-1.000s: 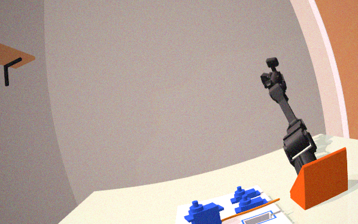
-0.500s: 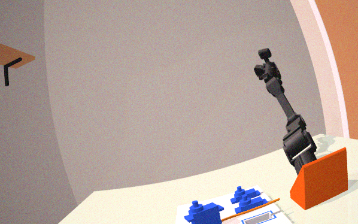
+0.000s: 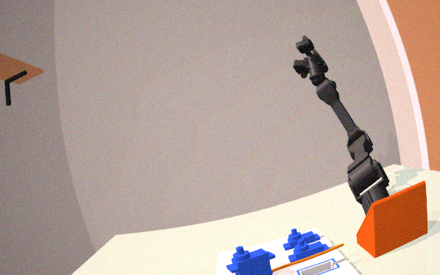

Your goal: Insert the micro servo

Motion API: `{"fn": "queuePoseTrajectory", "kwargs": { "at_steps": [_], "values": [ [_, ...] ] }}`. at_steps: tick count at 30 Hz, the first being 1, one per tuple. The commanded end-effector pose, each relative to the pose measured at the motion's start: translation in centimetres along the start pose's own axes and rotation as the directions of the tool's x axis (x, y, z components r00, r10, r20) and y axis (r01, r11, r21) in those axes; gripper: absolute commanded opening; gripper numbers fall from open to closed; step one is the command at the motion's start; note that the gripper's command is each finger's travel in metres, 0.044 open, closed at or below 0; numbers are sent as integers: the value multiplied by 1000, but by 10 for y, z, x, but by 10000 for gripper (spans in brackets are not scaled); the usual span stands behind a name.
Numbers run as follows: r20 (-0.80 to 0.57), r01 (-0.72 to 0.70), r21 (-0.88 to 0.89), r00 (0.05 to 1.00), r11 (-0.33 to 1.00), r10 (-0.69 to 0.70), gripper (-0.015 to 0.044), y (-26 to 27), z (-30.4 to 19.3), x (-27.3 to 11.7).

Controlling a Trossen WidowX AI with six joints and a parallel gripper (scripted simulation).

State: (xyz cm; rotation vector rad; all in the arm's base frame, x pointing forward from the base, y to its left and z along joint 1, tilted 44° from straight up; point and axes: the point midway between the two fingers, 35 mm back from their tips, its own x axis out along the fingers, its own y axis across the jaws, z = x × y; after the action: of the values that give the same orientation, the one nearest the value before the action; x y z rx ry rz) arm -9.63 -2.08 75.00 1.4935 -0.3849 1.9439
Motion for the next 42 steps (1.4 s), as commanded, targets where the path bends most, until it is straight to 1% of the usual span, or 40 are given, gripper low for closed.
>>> {"fn": "queuePoseTrajectory", "kwargs": {
  "at_steps": [1,9,14,18,33,42],
  "values": [
    [17,87,22,996,996,-87,440,-38,7,2],
    [41,183,23,982,983,-184,440,-82,15,2],
    [82,295,9,952,956,-294,440,-130,26,1],
    [120,400,4,910,916,-398,440,-175,36,-5],
    [174,506,-11,850,862,-497,440,-224,49,-19],
    [202,609,-27,780,793,-592,440,-269,58,-36]
  ]
}}
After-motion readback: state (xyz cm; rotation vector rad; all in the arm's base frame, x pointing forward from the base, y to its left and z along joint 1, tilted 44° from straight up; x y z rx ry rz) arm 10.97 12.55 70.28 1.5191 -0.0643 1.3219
